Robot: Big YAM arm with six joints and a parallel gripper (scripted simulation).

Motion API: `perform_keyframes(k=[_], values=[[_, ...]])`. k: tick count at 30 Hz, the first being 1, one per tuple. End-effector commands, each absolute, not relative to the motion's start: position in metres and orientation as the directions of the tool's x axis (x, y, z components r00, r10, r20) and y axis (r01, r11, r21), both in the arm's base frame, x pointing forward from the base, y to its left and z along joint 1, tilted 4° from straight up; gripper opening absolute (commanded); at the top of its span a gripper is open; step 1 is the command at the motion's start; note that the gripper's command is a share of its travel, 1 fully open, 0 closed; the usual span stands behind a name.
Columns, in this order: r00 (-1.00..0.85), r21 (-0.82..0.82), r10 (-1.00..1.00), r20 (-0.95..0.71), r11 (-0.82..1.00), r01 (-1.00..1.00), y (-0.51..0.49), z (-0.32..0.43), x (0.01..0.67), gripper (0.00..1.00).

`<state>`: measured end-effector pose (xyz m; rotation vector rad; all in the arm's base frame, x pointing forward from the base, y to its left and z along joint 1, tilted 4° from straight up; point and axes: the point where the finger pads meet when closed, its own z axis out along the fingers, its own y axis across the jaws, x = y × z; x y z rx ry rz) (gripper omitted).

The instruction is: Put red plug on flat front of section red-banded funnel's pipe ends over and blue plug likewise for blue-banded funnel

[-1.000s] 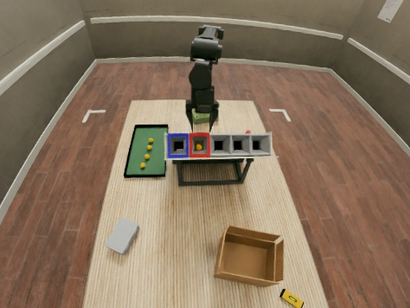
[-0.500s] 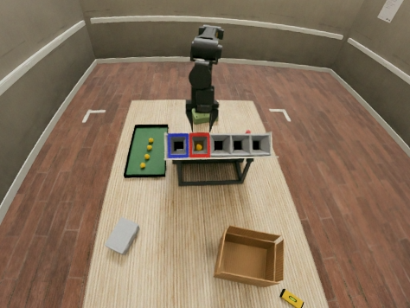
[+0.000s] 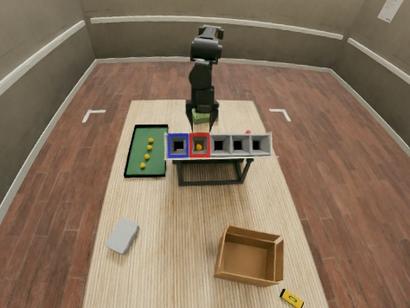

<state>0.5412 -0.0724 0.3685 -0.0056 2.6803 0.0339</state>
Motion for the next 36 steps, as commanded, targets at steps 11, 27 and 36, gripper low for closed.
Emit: perform_keyframes(k=[11,27,36], values=[[-0.866,0.013,-0.004,-0.499,1.0,-0.013,-0.075,0.397,0.547,0.59],[-0.87,0.014,-0.004,-0.494,1.0,-0.012,-0.076,0.405,0.549,0.59],[-0.879,0.017,-0.001,-0.477,1.0,-0.011,-0.077,0.41,0.551,0.59]])
